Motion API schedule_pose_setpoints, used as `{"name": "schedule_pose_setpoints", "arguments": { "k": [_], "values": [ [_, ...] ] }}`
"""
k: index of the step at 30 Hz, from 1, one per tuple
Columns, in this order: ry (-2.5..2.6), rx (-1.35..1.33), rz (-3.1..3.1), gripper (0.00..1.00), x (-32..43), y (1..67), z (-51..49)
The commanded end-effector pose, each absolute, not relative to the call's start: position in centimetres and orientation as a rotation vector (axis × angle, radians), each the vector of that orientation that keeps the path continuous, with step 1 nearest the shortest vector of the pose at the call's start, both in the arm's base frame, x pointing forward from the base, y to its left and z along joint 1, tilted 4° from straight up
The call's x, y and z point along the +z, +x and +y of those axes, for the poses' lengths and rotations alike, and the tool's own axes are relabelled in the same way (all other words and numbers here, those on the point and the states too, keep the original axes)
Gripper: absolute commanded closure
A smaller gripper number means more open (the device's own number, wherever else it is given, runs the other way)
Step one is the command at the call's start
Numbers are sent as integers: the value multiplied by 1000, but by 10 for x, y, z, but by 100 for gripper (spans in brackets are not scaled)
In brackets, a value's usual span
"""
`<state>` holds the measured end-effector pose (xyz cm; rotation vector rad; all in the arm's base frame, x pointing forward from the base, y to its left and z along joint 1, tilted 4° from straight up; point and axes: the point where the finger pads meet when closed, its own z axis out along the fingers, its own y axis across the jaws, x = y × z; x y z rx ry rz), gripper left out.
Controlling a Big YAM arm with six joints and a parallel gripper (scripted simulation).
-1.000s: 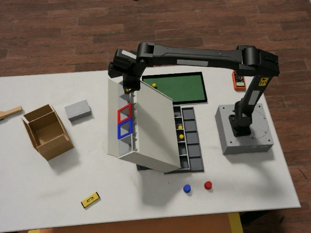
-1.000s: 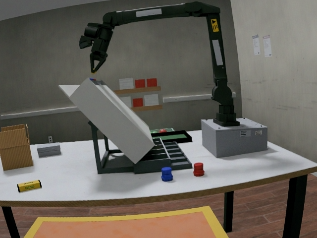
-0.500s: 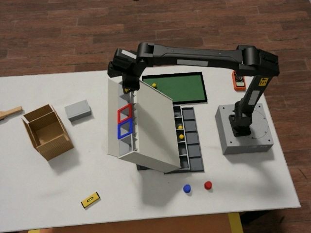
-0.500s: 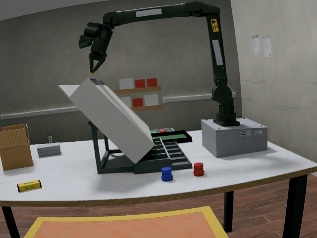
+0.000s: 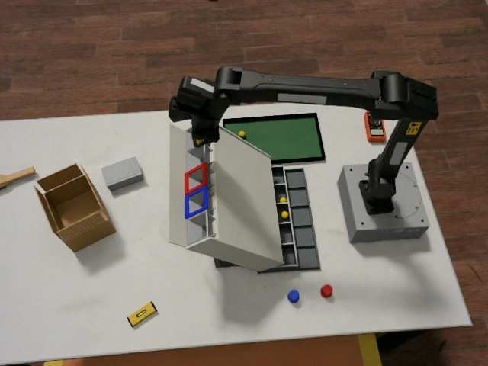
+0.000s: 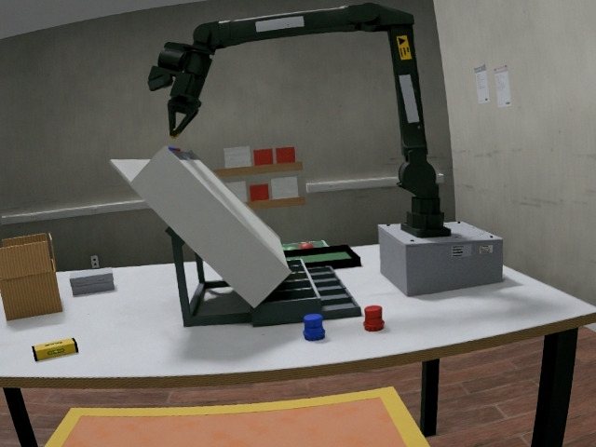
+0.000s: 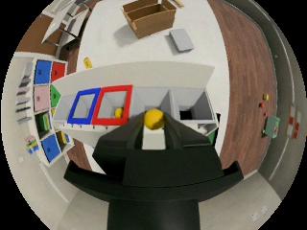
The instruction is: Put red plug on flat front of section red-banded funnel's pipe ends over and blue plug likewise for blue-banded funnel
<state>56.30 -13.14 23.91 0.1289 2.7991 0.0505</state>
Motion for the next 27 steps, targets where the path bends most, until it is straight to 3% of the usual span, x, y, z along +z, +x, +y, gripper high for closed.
{"name": "schedule_pose_setpoints", "arguments": {
  "k": [1,27],
  "values": [
    [110,34,2747,100,262,582,-128],
    [110,35,2748,100,274,594,-126]
  ]
}}
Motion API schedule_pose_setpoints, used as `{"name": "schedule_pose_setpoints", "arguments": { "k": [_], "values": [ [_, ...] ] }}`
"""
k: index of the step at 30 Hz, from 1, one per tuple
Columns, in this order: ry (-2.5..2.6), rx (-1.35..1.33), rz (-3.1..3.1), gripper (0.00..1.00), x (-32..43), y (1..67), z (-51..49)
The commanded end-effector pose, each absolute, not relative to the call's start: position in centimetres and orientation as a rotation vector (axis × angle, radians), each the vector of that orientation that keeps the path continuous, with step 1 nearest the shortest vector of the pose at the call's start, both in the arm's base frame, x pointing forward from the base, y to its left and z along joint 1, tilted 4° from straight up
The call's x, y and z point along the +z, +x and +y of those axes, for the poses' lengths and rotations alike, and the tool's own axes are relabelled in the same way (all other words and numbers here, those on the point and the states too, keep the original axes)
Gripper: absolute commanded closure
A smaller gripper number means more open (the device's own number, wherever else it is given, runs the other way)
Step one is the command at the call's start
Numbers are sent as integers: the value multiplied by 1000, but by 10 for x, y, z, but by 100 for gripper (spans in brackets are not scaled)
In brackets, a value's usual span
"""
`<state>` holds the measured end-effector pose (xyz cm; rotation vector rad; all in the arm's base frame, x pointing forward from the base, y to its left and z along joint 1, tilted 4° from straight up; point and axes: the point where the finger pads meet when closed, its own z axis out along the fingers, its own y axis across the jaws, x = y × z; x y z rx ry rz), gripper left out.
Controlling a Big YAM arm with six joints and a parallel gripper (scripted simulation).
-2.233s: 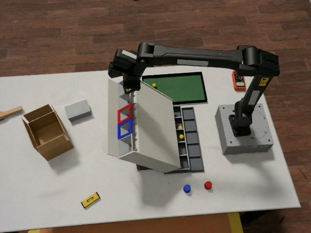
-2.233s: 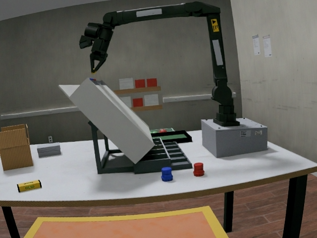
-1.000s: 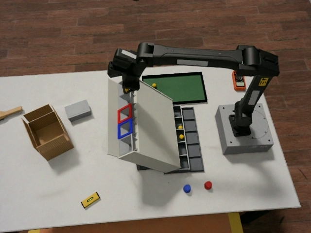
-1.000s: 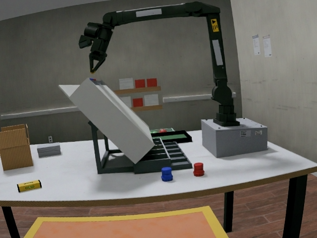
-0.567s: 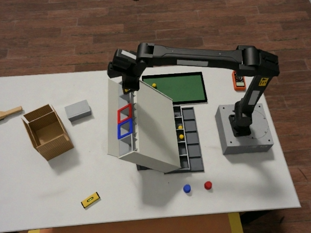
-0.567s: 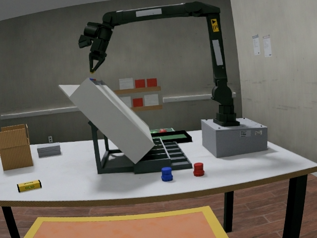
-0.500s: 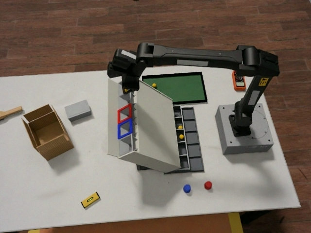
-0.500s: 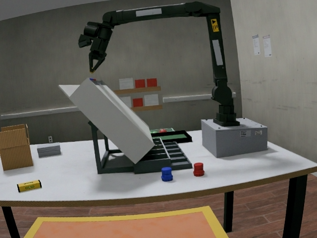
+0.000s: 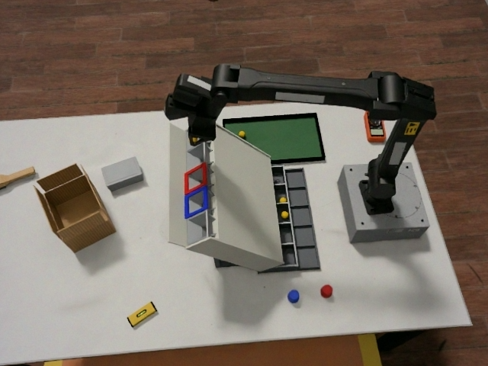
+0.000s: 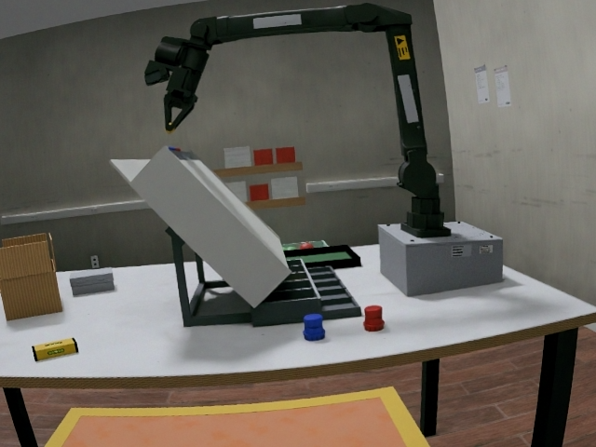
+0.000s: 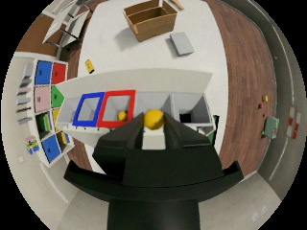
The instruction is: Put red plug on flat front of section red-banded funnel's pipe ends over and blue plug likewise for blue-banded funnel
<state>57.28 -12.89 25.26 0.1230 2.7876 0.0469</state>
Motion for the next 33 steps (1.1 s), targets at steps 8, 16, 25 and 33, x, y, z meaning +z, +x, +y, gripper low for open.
{"name": "schedule_pose_setpoints", "arguments": {
  "k": [8,16,25,33],
  "values": [
    [110,34,2747,100,260,589,-126],
    [111,34,2747,100,235,580,-127],
    [111,33,2747,100,227,577,-127],
    [111,33,2747,100,224,577,-126]
  ]
}}
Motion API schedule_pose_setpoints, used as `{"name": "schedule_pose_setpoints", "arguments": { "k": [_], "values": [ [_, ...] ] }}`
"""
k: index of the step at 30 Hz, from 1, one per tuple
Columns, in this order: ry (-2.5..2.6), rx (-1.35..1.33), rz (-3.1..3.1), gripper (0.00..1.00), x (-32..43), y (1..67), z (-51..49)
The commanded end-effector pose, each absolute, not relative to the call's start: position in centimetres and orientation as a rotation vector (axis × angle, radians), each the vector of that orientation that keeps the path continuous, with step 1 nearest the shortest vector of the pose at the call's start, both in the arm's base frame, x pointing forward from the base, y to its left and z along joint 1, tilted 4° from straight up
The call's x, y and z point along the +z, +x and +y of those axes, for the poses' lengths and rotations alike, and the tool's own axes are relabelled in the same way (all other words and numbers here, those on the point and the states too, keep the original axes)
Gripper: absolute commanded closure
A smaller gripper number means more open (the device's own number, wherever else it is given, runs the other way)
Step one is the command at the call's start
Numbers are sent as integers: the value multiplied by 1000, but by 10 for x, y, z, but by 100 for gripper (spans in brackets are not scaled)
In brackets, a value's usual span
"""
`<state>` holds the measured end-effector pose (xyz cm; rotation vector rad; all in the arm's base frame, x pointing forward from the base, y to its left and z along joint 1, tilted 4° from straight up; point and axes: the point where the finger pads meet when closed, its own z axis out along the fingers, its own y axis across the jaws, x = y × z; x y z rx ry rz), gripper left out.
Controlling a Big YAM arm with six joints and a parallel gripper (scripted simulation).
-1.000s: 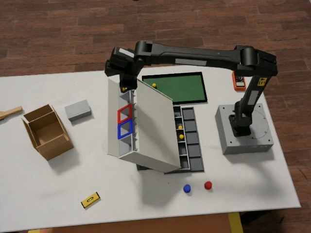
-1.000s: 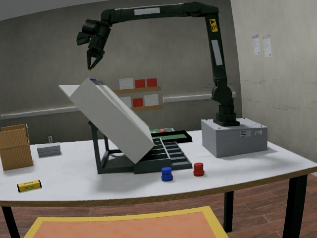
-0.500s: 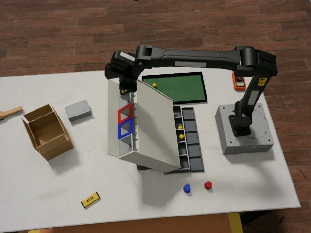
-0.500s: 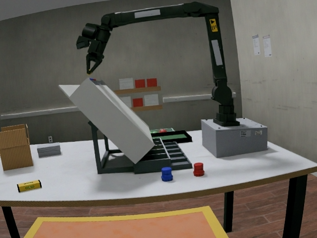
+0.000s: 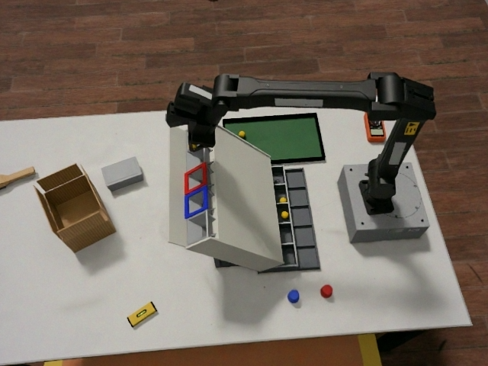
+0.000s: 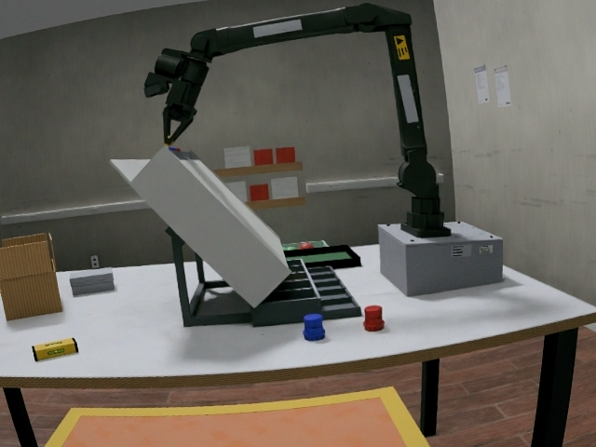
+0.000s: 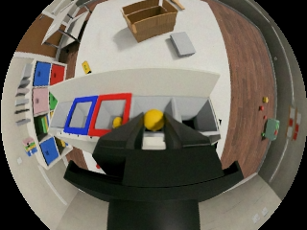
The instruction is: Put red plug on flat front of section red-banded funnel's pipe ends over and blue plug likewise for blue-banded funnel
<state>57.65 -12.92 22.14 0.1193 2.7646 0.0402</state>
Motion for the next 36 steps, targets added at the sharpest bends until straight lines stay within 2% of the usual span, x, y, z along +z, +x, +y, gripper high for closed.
{"name": "schedule_pose_setpoints", "arguments": {
  "k": [1,4,5,36],
  "values": [
    [111,33,2747,100,224,577,-126],
    [111,33,2747,100,224,577,-126],
    [117,37,2750,41,227,579,-130],
    [117,37,2752,41,225,578,-130]
  ]
}}
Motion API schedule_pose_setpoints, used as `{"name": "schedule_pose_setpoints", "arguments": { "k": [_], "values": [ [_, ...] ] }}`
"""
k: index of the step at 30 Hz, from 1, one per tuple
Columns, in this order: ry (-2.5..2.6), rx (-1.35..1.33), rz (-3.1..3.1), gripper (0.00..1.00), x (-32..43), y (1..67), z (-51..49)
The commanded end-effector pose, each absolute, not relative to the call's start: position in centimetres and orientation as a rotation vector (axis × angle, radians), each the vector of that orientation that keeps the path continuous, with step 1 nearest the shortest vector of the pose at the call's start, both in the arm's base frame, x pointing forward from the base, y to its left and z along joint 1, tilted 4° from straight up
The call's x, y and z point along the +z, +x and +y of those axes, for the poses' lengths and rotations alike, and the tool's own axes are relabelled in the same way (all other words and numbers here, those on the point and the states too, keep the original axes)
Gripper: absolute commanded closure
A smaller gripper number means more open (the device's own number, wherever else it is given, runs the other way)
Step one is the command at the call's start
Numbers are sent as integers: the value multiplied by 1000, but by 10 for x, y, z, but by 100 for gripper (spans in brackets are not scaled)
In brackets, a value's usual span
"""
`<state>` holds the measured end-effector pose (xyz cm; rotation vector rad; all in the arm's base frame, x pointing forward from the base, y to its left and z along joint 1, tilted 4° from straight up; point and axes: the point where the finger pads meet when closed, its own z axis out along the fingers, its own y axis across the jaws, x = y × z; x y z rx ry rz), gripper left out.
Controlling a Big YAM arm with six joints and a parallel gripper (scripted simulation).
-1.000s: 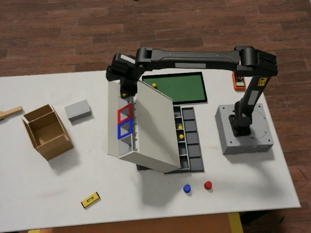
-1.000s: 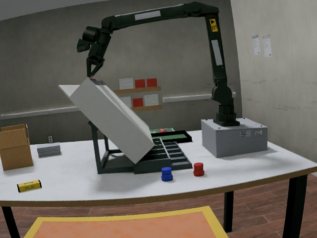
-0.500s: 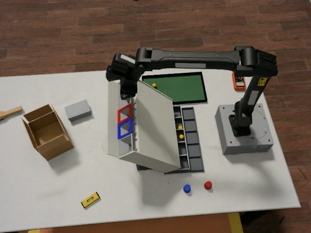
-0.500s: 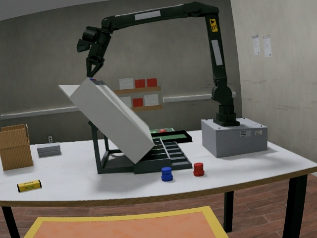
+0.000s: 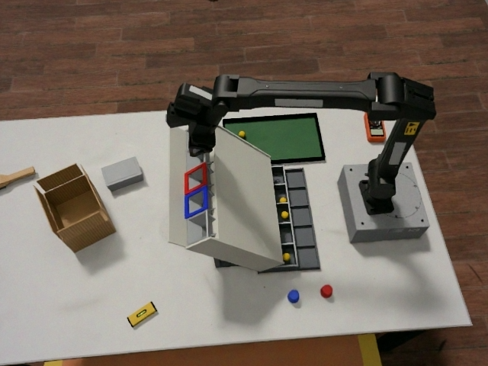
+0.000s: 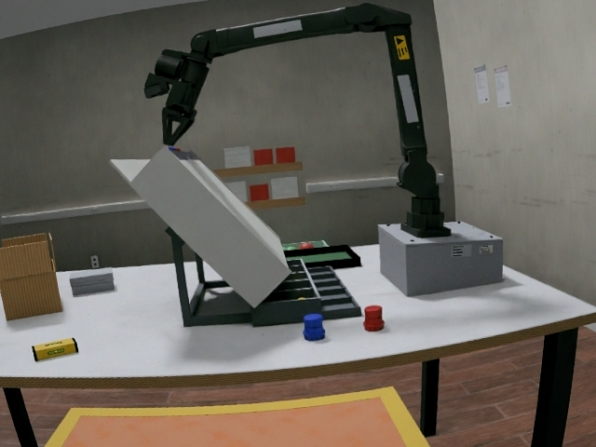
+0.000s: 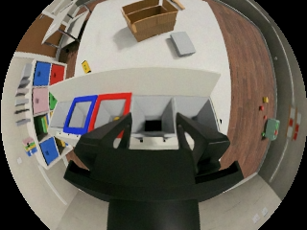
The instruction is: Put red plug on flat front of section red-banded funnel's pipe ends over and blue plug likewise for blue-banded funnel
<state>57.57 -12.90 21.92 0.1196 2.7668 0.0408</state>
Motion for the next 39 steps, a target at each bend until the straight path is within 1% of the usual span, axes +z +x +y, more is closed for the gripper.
{"name": "schedule_pose_setpoints", "arguments": {
  "k": [1,39],
  "values": [
    [117,37,2752,41,225,578,-130],
    [117,37,2752,41,232,578,-129]
  ]
}}
